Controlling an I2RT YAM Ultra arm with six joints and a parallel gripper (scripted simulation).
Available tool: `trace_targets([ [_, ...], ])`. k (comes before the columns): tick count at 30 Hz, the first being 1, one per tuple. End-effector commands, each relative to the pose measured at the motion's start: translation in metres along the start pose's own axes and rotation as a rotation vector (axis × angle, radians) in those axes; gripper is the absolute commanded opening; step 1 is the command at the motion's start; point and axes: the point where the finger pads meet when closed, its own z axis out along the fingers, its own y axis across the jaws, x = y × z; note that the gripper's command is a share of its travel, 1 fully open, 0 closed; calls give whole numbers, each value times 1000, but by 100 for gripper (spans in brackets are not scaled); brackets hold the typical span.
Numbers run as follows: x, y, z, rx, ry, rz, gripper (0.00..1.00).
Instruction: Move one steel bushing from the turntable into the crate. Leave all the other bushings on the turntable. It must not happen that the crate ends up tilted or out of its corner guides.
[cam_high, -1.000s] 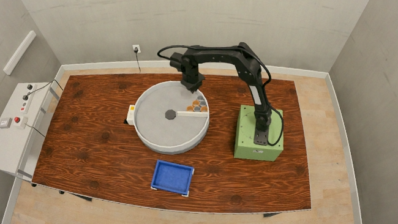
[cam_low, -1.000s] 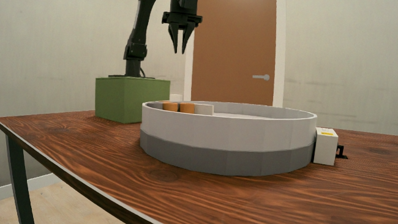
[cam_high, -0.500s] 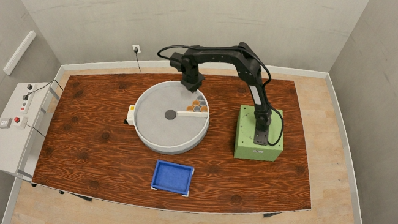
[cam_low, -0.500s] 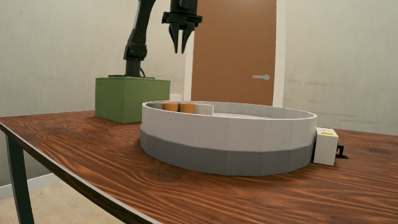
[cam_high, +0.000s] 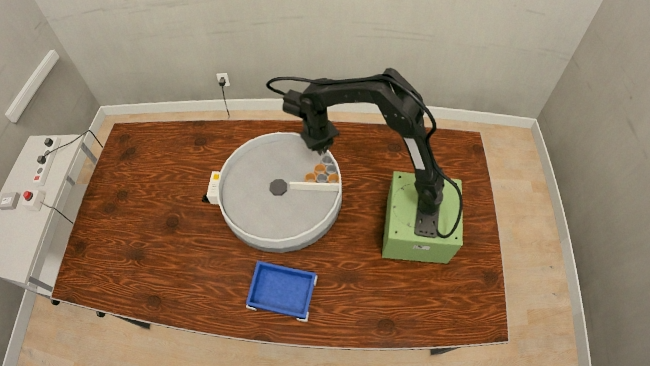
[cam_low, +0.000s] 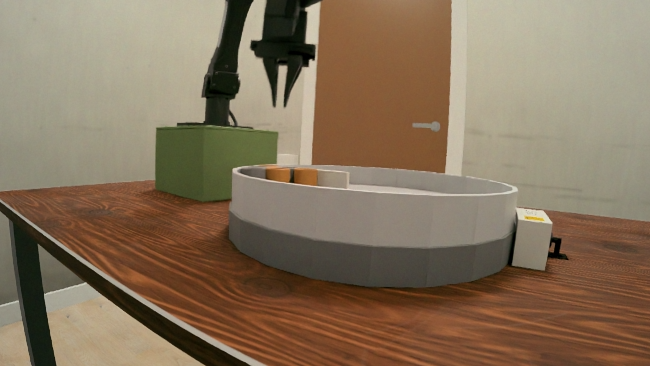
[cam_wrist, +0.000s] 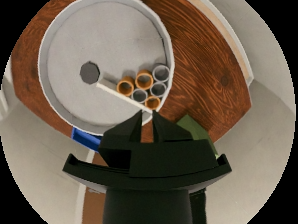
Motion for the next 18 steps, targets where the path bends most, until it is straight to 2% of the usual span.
trace_targets([
  [1, -14, 0, 5, -33, -44, 163, 15],
  [4, -16, -1, 7, -36, -47, 192, 15],
  [5, -23, 3, 6, -51, -66, 233, 15],
  [6, -19, -6, 23, -28, -33, 293, 15],
  [14, -30, -16, 46, -31, -32, 524, 15],
  [15, -38, -14, 40, -52, -53, 546, 15],
  [18, -35, -21, 59, -32, -29, 641, 15],
])
